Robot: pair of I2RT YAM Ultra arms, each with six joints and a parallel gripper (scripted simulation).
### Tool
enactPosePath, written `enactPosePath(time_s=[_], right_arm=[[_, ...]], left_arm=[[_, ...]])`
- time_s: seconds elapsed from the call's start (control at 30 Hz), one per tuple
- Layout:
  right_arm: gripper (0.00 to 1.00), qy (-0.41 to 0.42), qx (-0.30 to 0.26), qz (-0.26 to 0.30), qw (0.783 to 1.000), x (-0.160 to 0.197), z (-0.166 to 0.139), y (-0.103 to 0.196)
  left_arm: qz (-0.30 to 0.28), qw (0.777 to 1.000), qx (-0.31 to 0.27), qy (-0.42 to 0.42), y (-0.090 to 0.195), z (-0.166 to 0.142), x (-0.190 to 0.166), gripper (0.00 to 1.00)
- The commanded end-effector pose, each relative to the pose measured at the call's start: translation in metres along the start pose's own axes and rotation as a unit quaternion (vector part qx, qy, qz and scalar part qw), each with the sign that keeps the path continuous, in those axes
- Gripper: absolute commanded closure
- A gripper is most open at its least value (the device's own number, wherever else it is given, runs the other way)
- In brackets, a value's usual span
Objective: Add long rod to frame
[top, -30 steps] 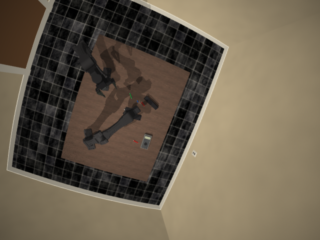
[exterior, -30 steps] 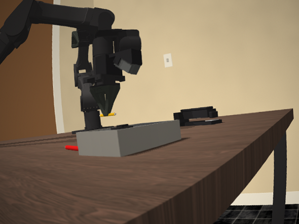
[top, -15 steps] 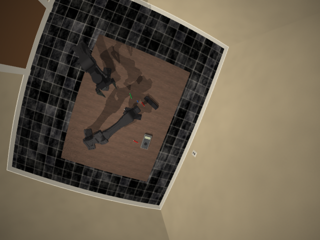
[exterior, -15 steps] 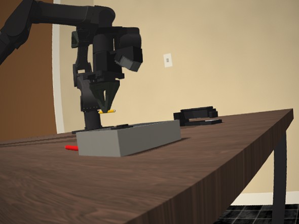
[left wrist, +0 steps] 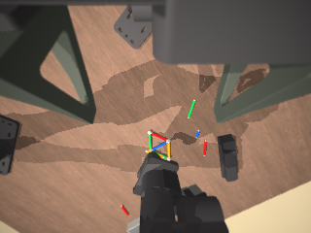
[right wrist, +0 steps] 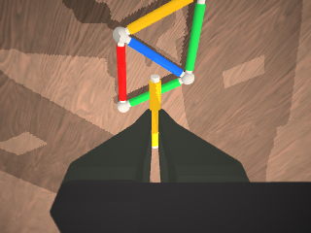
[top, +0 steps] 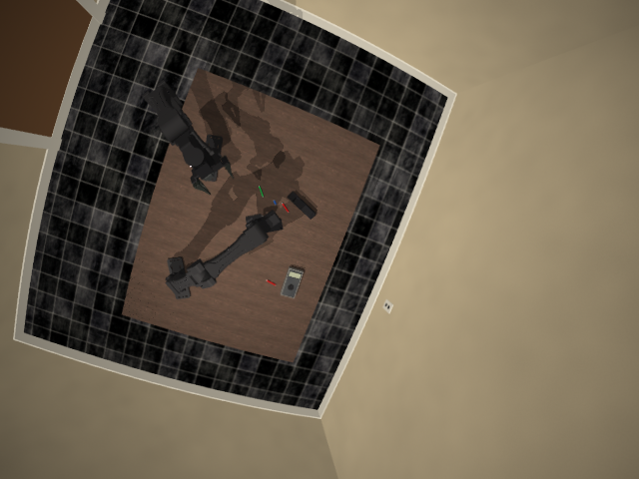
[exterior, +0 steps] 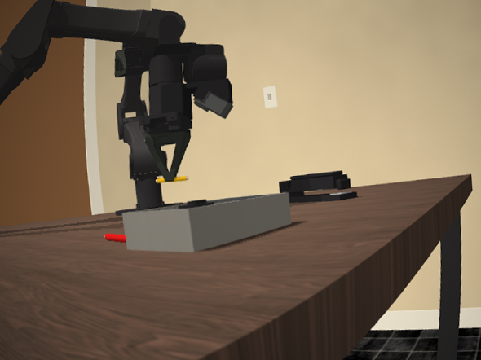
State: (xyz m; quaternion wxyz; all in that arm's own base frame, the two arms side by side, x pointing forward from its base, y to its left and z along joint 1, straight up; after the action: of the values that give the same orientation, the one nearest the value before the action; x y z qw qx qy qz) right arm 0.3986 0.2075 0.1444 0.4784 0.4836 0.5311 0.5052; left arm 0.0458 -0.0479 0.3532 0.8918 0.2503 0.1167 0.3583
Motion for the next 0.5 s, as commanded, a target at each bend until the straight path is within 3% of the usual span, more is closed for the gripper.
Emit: enactPosePath(time_s=[0.0,0.47], right_arm=[[1.00,0.049,-0.017,0.006,0.999,0.0001,0.0000,0.0168],[1.00,0.144,-0.024,0.003,0.989,0.0006,0.0007,0.0178]], left_arm=[[0.001,1.000,-0.007,0.000,0.0056,0.0057,-0.0007,0.00],[0.001,1.000,-0.010,0.001,0.0045,0.0048,-0.0004,0.00]])
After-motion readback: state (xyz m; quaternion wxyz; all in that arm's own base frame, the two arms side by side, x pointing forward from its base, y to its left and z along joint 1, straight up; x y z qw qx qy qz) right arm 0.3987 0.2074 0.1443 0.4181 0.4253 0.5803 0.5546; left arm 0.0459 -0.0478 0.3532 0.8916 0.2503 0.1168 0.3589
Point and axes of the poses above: on each arm, the point where the finger pads meet when closed, its own y axis back along the fingers, its own x axis across the jaws, z = x × y, the point moved 8 cm from there along y, back along the fingers, and after that the axes turned 2 degrees about y, right-handed, at the moved point
